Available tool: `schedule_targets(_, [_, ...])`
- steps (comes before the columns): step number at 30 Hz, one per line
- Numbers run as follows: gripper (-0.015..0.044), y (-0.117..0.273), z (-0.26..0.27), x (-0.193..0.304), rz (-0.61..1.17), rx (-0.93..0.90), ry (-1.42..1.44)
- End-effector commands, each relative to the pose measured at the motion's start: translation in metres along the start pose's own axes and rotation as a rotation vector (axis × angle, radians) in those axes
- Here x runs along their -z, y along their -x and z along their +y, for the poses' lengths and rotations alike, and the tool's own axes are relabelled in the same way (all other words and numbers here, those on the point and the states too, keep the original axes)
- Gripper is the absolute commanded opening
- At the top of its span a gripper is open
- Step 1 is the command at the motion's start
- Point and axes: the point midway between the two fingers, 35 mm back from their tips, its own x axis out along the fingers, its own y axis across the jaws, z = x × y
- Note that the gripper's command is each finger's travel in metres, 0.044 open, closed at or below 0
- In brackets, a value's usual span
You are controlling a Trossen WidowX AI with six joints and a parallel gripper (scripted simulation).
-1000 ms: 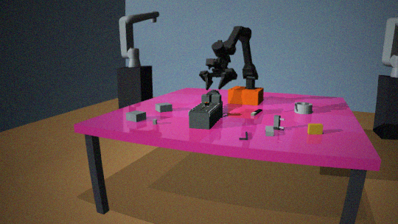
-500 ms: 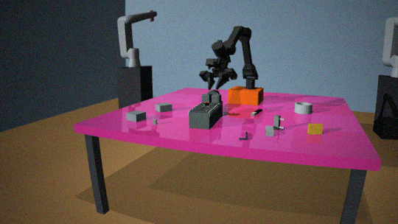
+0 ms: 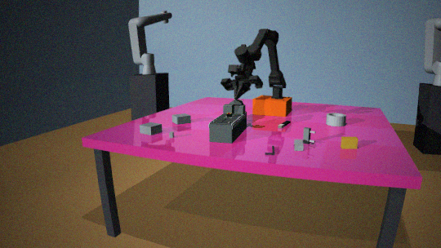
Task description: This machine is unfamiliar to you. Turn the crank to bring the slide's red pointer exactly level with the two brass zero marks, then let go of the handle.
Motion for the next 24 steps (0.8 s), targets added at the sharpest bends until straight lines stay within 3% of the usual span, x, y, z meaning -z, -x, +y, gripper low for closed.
schedule_targets(1, [0.0,0.0,0.0,0.0,0.0,0.0,0.0])
schedule_targets(8, [0.0,0.0,0.0,0.0,0.0,0.0,0.0])
schedule_targets(24, [0.042,0.0,0.0,0.0,0.0,0.0,0.0])
